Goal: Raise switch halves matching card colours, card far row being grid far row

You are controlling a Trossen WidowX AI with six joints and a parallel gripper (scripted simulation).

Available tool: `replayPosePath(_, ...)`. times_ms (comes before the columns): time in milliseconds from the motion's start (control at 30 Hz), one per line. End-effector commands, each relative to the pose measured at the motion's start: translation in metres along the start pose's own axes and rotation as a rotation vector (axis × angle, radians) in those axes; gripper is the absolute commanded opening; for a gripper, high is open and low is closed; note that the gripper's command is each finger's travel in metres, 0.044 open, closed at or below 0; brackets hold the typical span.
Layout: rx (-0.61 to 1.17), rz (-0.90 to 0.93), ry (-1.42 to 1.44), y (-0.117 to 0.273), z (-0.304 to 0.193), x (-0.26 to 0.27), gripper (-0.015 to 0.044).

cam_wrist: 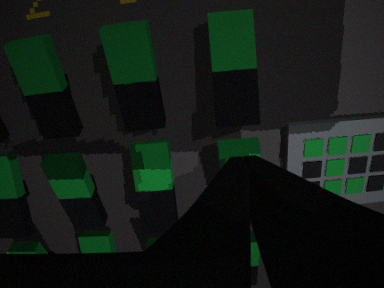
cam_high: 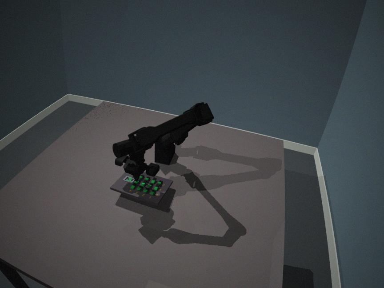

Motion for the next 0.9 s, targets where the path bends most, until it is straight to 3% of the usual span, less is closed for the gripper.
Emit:
replayPosePath(0,-0.002,0.005,-0.005,-0.0007,0.0001,0.0004,0.0000)
replayPosePath(867,-0.002,0.005,-0.005,-0.0042,0.0002,0.0004,0.0000)
Point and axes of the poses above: the point midway between the two fingers, 35 mm back from their tips, its own y axis back along the fingers, its own x axis across the jaws, z = x × y, the point moved 3 cm from there along y, back along the fingers, and after that the axes turned 2 degrees about y, right-handed, at the moved point
